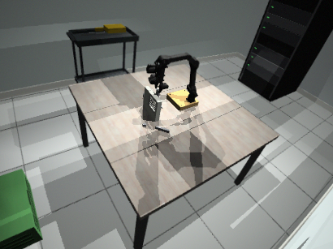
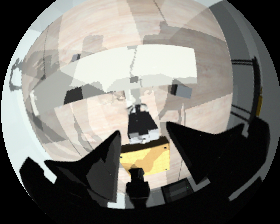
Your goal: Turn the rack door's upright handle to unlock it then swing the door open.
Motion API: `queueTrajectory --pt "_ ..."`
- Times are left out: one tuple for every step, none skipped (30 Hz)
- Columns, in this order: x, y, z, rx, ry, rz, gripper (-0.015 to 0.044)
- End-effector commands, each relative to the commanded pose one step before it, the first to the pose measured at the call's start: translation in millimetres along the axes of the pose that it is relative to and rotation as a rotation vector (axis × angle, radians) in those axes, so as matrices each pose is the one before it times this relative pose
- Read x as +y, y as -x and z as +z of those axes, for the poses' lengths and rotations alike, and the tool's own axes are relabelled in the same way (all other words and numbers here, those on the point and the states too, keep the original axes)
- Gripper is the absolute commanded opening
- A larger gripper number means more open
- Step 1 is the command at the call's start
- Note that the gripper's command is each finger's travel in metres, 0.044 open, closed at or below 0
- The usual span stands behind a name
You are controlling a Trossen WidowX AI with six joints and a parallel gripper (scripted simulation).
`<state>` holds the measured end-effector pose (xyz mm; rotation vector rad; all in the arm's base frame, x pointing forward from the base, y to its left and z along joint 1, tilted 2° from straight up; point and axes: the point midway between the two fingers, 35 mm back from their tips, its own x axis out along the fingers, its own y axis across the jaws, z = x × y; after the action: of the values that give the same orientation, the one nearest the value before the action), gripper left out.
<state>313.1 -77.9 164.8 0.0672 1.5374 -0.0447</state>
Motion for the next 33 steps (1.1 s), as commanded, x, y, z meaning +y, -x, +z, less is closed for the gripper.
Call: queueTrajectory --pt "0.95 -8.77 -1.33 0.00497 0.0034 0.00528 0.0283" --pt "0.01 -1.64 -0.06 0.0 0.0 0.0 0.0283" --pt "0.01 -1.64 -0.07 0.0 0.0 0.0 0.0283" --pt "0.01 -1.64 -0.08 0.0 0.0 0.0 0.0283" --pt "0.02 -1.64 -0.09 0.0 0.0 0.0 0.0283" --pt "0.02 -1.64 -0.1 0.00001 0.0 0.0 0.0283" --pt "0.02 -1.64 -0.11 0.00001 0.0 0.00001 0.0283" --pt "0.02 -1.64 -0.12 0.00001 0.0 0.00001 0.0283" --pt "0.02 -1.64 -0.13 0.00001 0.0 0.00001 0.0283" --pt "0.03 -1.64 -0.14 0.00001 0.0 0.00001 0.0283" --pt "0.03 -1.64 -0.15 0.00001 0.0 0.00001 0.0283" --pt "0.03 -1.64 -0.16 0.00001 0.0 0.00001 0.0283" --pt "0.03 -1.64 -0.18 0.00001 0.0 0.00001 0.0283" --pt "0.03 -1.64 -0.19 0.00001 0.0 0.00001 0.0283" --pt "0.04 -1.64 -0.2 0.00002 0.0 0.00001 0.0283" --pt "0.04 -1.64 -0.21 0.00002 0.0 0.00001 0.0283" --pt "0.03 -1.35 -0.18 0.00001 0.0 0.00001 0.0283" --pt "0.02 -0.81 -0.11 0.00001 0.0 0.0 0.0283" --pt "0.01 -0.27 -0.04 0.0 0.0 0.0 0.0283" --pt "0.0 0.0 0.0 0.0 0.0 0.0 0.0257" --pt "0.0 0.0 0.0 0.0 0.0 0.0 0.023" --pt "0.0 0.0 0.0 0.0 0.0 0.0 0.0204" --pt "0.0 0.0 0.0 0.0 0.0 0.0 0.0178" --pt "0.0 0.0 0.0 0.0 0.0 0.0 0.0152" --pt "0.0 0.0 0.0 0.0 0.0 0.0 0.0125" --pt "0.0 0.0 0.0 0.0 0.0 0.0 0.0099" --pt "0.0 0.0 0.0 0.0 0.0 0.0 0.0092" --pt "0.0 0.0 0.0 0.0 0.0 0.0 0.0086" --pt "0.0 0.0 0.0 0.0 0.0 0.0 0.0079" --pt "0.0 0.0 0.0 0.0 0.0 0.0 0.0072" --pt "0.0 0.0 0.0 0.0 0.0 0.0 0.0066" --pt "0.0 0.0 0.0 0.0 0.0 0.0 0.0059" --pt "0.0 0.0 0.0 0.0 0.0 0.0 0.0052"
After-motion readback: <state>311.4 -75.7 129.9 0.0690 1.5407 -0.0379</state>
